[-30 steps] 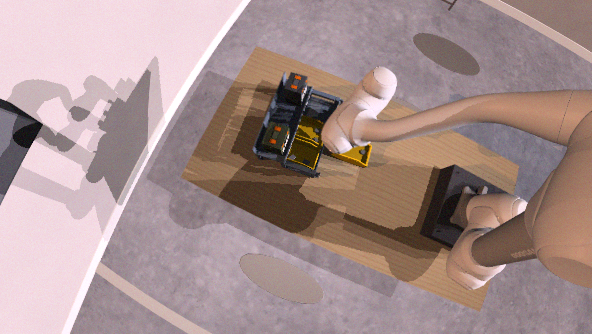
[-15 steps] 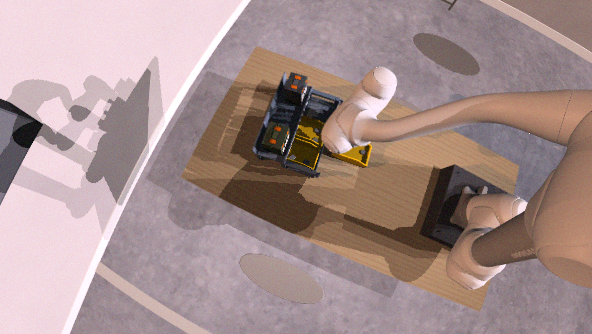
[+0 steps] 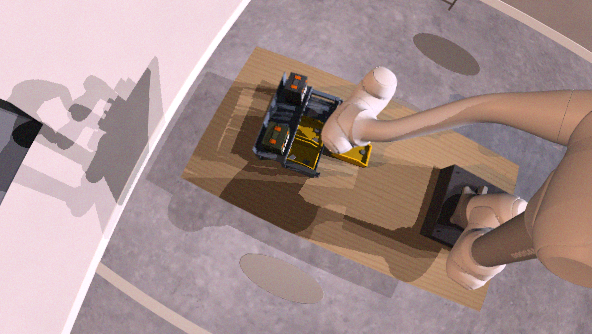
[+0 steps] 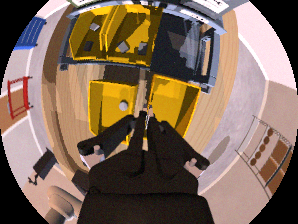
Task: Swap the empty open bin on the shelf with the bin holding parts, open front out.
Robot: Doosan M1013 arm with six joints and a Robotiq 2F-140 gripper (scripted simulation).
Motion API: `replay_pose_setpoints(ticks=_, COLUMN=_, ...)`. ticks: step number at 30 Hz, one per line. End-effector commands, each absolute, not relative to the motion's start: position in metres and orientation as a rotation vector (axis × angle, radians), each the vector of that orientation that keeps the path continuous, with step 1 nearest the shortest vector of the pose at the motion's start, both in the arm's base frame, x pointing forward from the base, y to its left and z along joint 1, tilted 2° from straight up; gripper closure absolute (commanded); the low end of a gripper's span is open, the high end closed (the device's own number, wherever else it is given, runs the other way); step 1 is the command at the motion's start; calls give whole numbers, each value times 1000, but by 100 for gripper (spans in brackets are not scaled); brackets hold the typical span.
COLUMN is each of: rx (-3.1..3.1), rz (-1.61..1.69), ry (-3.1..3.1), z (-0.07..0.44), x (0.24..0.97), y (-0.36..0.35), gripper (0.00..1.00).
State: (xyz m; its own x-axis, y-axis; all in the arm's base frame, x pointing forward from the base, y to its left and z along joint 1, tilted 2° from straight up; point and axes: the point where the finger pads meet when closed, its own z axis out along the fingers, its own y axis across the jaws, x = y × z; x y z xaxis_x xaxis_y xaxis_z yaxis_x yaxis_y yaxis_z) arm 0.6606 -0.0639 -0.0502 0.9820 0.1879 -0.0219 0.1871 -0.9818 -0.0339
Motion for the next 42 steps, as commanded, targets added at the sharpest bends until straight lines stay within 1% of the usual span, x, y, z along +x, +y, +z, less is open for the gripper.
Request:
replay_pose_setpoints(ticks=1, rx=-3096, rz=43, ry=-300, z=-49, x=660, y=-62, gripper=90)
replay_pose_setpoints(ticks=16, rx=-3096, rz=43, ry=-300, z=-19, x=661, y=-63, gripper=90)
replay_pose_setpoints(ticks=31, rx=-3096, rz=43, ry=-300, z=22, x=662, y=-64, gripper=90)
replay_pose_setpoints(ticks=42, rx=-3096, rz=43, ry=-300, z=31, x=662, y=-65, gripper=90)
